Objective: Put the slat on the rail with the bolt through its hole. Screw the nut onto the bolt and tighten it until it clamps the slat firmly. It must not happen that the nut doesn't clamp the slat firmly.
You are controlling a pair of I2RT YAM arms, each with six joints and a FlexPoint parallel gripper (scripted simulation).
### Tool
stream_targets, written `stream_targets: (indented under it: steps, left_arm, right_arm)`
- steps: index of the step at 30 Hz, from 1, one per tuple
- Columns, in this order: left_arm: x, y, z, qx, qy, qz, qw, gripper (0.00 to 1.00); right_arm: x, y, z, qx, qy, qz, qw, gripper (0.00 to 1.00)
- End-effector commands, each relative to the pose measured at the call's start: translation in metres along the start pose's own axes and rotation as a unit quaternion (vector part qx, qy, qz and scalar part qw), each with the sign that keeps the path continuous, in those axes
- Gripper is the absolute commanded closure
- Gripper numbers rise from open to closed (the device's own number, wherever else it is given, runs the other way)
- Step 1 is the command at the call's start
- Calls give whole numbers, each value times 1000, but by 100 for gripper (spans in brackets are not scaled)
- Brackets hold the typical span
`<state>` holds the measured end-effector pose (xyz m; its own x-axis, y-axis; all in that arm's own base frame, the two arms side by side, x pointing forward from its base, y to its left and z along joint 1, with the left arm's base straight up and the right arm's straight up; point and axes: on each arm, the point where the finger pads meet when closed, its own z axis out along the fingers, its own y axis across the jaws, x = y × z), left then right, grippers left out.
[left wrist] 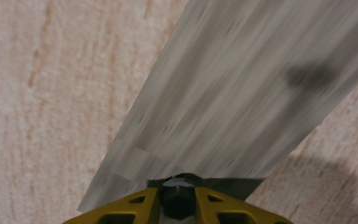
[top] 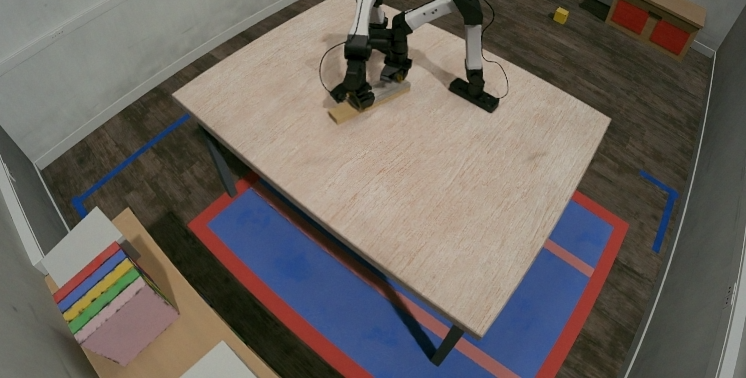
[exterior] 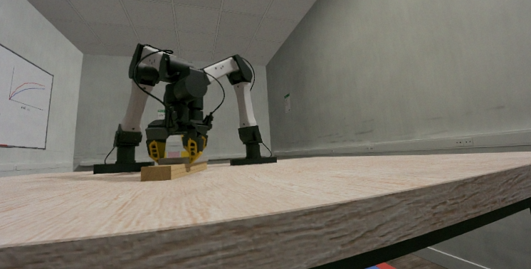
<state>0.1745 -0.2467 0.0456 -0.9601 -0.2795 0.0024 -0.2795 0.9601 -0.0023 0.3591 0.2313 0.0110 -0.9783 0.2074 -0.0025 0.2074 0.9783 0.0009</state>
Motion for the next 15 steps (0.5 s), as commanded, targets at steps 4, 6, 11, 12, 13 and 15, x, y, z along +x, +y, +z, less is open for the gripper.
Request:
stream_targets:
  steps: [4,6,11,12,13,15]
  left_arm:
    - [-2,-4,-4,10,-4,0,1000,86]
    - [-2,-4,-4,10,-4,0,1000,86]
    - [-2,-4,-4,10,-4,0,1000,86]
    - [-2,-4,-4,10,-4,0,1000,86]
    - [-2,-4,-4,10,-4,0,1000,86]
    - [-2,-4,-4,10,-4,0,1000,86]
  right_arm:
    - [-3,3,-7,-7,-8,1,1000,33]
    - [-3,3,-7,-7,-8,1,1000,33]
    - [-3,3,-7,-7,-8,1,1000,33]
    - [-3,3,-7,-7,-8,1,1000,33]
    - [-3,3,-7,-7,-8,1,1000,33]
    - [-3,3,-7,-7,-8,1,1000,33]
